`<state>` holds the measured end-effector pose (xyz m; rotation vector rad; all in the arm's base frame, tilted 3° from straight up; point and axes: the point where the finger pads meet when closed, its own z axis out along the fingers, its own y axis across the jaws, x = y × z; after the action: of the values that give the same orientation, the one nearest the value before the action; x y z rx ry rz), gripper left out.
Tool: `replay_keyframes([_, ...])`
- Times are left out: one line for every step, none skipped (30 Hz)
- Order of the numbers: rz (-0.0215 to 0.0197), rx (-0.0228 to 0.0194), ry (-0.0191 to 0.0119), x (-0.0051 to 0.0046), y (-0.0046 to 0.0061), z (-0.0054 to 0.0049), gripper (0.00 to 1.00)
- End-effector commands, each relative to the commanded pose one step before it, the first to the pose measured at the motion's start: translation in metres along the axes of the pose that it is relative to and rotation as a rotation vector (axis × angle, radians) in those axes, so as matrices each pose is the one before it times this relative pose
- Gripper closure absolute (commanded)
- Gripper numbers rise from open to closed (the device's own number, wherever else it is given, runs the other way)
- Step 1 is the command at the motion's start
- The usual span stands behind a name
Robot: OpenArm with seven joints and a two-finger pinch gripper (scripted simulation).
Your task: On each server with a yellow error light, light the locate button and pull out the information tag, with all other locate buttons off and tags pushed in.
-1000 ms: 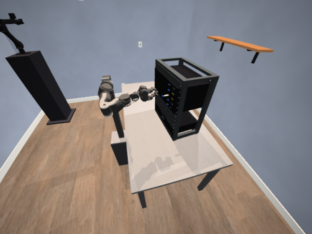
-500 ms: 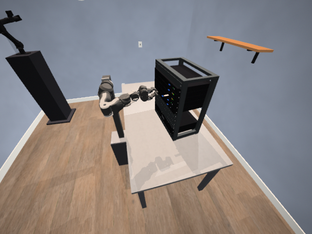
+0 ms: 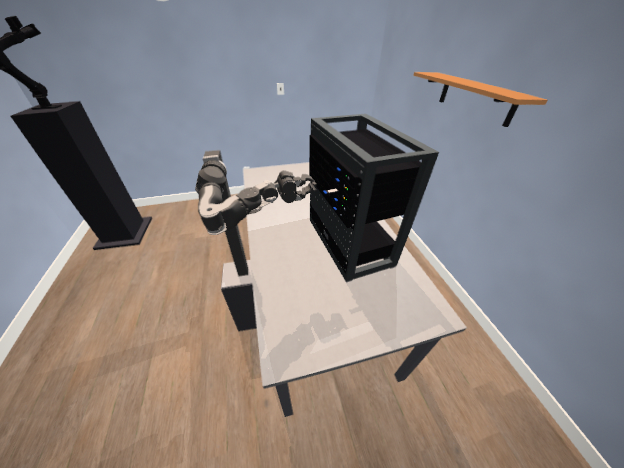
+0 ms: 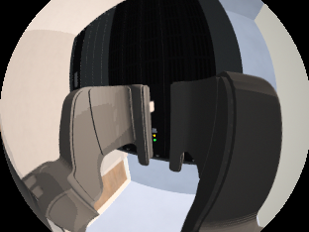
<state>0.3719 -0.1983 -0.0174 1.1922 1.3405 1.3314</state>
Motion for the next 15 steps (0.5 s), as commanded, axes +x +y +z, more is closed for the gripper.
replay_keyframes([-0.00170, -0.00174, -0.00233, -0.000252, 0.00143, 0.00022, 0.90])
replay_keyframes([0.00016, 0.00018, -0.00065, -0.000245, -0.00006, 0.00034, 0.90])
replay_keyframes([0.00017, 0.00016, -0.00061, -0.000235, -0.00005, 0.00057, 0.90])
replay_keyframes([0.00004, 0.00000, -0.00006, -0.000032, -0.00001, 0.00079, 0.90])
replay_keyframes([0.00002, 0.00003, -0.00003, -0.000019, -0.00001, 0.00111, 0.90])
replay_keyframes([-0.00005, 0.00008, 0.00005, 0.000019, 0.00000, 0.00144, 0.90])
replay_keyframes([0.00004, 0.00004, -0.00006, -0.000040, -0.00001, 0.00187, 0.90])
replay_keyframes([0.00003, 0.00007, -0.00005, -0.000035, -0.00001, 0.00228, 0.90])
replay_keyframes([0.00001, 0.00009, -0.00003, -0.000028, -0.00001, 0.00272, 0.90])
replay_keyframes([-0.00002, 0.00012, 0.00000, -0.000015, -0.00001, 0.00318, 0.90])
replay_keyframes([0.00009, 0.00008, -0.00011, -0.000075, -0.00002, 0.00368, 0.90])
replay_keyframes([0.00000, 0.00000, 0.00000, 0.000000, 0.00000, 0.00000, 0.90])
replay_keyframes([0.00000, 0.00000, 0.00000, 0.000000, 0.00000, 0.00000, 0.90])
replay_keyframes([0.00005, 0.00012, -0.00006, -0.000052, -0.00002, 0.00413, 0.90])
replay_keyframes([0.00004, 0.00014, -0.00005, -0.000051, -0.00002, 0.00458, 0.90])
